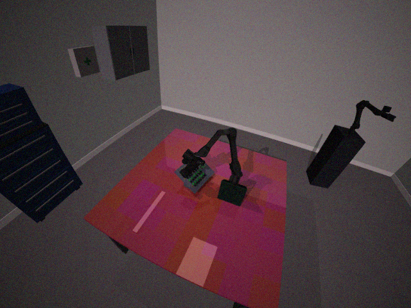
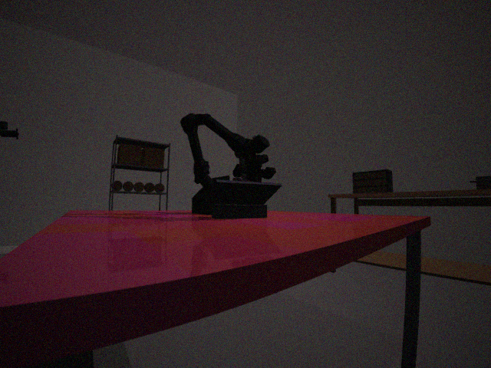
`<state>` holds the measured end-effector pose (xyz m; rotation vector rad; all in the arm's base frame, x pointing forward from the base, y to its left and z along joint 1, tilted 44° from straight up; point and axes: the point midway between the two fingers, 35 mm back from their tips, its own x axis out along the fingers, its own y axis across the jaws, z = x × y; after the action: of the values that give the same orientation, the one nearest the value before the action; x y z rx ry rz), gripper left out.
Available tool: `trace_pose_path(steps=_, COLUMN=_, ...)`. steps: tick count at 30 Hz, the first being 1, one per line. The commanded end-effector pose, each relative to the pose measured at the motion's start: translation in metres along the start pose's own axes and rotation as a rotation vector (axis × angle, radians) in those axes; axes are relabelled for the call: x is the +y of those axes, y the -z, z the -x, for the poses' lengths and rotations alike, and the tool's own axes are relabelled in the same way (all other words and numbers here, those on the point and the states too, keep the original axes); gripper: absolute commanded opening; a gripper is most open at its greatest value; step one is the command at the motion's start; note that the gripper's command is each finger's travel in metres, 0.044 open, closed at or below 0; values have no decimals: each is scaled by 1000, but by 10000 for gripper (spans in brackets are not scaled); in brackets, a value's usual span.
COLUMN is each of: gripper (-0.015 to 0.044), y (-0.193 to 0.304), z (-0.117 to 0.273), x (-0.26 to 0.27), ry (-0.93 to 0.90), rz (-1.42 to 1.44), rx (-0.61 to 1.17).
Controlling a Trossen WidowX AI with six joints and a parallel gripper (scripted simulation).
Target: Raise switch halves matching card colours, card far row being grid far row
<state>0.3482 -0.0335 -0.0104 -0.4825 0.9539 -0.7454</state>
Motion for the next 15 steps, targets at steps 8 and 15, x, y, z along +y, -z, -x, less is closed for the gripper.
trace_pose_path(steps=8, gripper=0, y=0, z=-2, x=0, ry=-4, rz=3, rx=1)
trace_pose_path(steps=15, gripper=0, y=0, z=-3, x=0, ry=-4, rz=3, rx=1)
